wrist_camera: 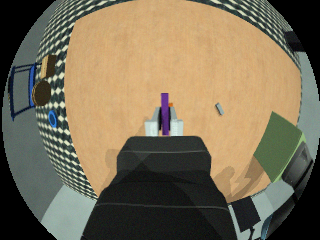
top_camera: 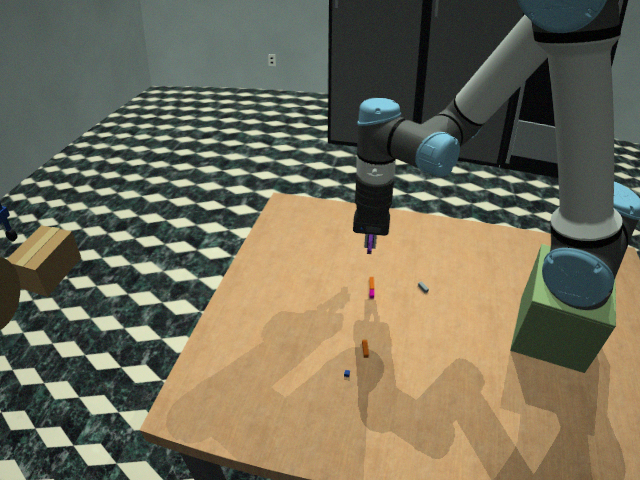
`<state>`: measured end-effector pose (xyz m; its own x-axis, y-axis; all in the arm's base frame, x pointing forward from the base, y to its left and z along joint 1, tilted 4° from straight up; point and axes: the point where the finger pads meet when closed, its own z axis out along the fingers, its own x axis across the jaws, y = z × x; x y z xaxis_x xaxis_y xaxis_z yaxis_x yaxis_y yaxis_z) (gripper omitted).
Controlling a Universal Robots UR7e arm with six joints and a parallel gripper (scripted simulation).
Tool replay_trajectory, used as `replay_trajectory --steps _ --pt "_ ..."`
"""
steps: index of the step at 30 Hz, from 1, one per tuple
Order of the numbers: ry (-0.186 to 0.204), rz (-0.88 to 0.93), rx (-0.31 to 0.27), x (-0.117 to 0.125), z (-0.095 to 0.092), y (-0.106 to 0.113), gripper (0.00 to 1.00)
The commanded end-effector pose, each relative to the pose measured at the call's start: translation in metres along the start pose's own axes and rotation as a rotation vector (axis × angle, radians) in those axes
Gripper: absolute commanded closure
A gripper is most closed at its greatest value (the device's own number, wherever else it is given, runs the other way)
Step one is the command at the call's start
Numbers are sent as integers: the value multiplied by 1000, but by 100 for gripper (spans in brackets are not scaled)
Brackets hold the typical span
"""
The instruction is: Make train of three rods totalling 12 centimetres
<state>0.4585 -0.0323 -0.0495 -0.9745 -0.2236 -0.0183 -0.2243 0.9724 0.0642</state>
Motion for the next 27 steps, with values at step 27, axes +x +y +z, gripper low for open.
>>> replay_trajectory --steps 27 --pt "-1 -113 0 5 2 -29 76"
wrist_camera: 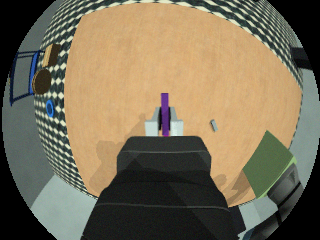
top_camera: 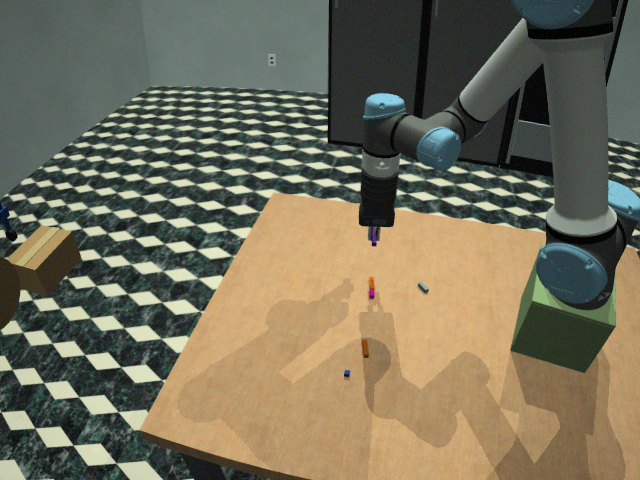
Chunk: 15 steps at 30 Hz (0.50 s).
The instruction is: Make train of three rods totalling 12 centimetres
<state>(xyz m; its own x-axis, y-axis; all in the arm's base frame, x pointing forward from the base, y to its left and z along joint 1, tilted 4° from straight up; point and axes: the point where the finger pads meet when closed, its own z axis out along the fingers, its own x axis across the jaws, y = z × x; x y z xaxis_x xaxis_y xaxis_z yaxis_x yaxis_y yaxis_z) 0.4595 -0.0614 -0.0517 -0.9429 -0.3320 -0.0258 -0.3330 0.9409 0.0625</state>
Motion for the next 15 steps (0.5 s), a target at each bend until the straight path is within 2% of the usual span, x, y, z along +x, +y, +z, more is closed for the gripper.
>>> replay_trajectory --steps 1,6,13,15 --pt "-1 0 1 0 3 0 76" --pt "-1 0 1 0 15 0 76" --pt "-1 0 1 0 45 0 76" --pt "-1 0 1 0 45 0 76"
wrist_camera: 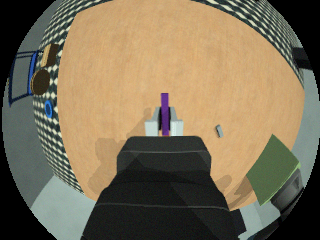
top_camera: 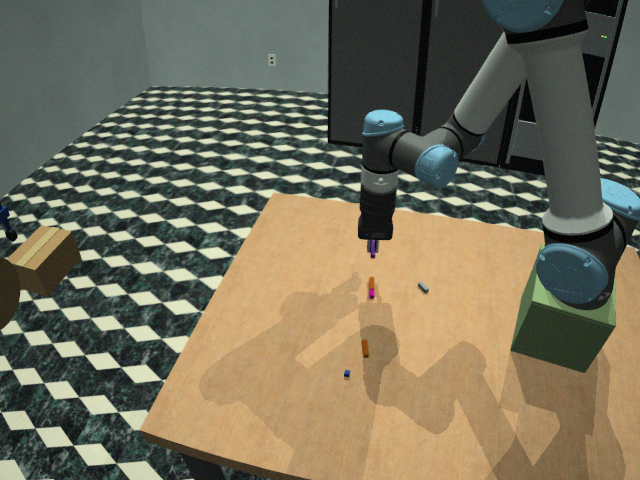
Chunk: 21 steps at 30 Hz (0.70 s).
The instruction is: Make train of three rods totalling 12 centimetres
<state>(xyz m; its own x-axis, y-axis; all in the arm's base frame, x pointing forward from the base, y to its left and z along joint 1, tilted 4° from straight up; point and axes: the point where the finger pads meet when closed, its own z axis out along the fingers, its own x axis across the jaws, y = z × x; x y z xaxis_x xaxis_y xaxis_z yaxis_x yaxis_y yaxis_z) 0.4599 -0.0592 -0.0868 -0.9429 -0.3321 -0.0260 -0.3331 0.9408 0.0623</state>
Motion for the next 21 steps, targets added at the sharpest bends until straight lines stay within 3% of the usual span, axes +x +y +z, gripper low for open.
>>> replay_trajectory --steps 1,11,21 --pt "-1 0 1 0 14 0 76" --pt "-1 0 1 0 48 0 76" --pt "-1 0 1 0 52 0 76"
